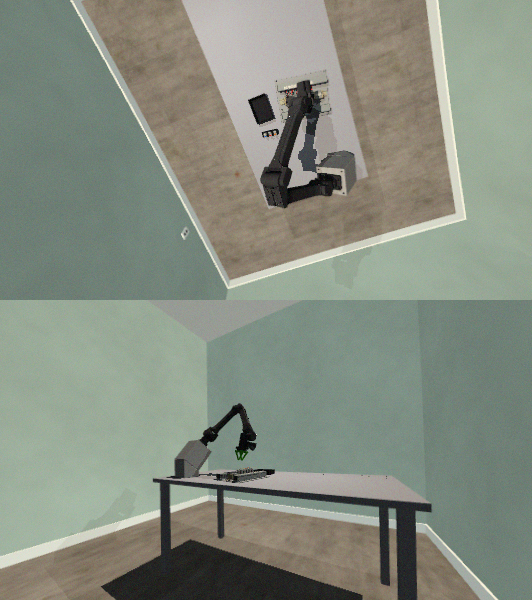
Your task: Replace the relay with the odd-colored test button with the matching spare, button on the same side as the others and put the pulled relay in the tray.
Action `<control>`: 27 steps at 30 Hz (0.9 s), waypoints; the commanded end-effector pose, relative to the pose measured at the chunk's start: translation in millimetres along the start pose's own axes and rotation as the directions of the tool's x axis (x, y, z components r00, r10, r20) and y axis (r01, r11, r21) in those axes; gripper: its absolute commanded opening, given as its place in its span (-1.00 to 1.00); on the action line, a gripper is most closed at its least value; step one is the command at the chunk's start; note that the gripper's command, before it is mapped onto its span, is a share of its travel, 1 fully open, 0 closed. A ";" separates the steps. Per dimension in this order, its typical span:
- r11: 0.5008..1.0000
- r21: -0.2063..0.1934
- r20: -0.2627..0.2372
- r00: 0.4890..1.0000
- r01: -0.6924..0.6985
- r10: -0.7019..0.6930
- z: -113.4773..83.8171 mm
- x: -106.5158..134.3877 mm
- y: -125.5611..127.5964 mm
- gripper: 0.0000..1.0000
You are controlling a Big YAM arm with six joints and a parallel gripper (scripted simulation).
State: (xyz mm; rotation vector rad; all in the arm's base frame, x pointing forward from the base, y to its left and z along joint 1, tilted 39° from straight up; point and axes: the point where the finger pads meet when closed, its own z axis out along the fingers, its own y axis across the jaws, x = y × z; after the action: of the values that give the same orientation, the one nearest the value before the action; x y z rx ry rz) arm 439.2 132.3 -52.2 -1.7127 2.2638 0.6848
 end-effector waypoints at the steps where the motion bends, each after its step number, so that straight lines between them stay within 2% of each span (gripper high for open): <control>1: 0.990 0.061 0.045 0.991 0.123 -0.126 -15.2 2.5 -29.5 0.17; 4: 0.988 0.064 0.057 0.988 0.142 -0.146 -15.1 2.3 -31.9 0.17; 7: 0.976 0.084 0.089 0.975 0.199 -0.206 -19.6 -0.9 -38.5 0.17; 15: 0.952 0.105 0.143 0.943 0.289 -0.302 -15.4 1.8 -49.5 0.17; 21: 0.943 0.112 0.157 0.932 0.313 -0.327 -14.9 3.0 -50.1 0.17; 27: 0.929 0.143 0.164 0.918 0.340 -0.361 -25.0 -3.7 -56.4 0.17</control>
State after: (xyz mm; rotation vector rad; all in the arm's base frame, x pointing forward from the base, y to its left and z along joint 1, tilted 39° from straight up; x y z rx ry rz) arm 467.5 127.1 -61.5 -1.8683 1.8215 0.6887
